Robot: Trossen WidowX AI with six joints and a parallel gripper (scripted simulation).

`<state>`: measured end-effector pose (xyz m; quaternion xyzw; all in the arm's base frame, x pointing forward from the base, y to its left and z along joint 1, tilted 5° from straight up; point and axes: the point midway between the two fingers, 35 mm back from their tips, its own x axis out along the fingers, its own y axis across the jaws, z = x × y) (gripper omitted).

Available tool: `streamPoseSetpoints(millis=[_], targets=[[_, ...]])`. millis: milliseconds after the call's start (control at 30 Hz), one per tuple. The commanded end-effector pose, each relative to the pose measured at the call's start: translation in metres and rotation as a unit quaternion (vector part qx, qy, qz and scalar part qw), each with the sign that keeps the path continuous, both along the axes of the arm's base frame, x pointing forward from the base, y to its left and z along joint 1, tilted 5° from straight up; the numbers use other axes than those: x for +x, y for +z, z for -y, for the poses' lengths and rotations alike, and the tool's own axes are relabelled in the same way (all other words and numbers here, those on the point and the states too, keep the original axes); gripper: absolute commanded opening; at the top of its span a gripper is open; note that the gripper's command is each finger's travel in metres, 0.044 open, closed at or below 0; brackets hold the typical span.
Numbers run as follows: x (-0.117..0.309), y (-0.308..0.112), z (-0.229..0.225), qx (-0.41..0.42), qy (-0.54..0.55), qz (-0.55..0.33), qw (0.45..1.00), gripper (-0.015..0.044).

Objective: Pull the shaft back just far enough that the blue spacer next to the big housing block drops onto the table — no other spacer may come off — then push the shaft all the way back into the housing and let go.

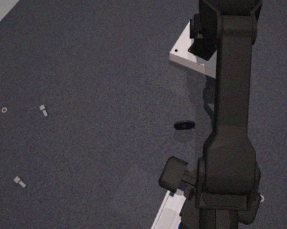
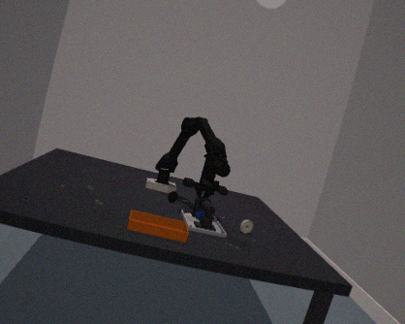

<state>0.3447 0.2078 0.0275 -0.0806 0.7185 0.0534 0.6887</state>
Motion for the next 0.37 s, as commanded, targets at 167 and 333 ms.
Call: streamPoseSetpoints(millis=[167, 333], targets=[[0.0, 0.0, 0.0, 0.0, 0.0, 0.0, 1.0, 0.0105], [0.0, 0.0, 0.0, 0.0, 0.0, 0.0, 1.0, 0.0236]])
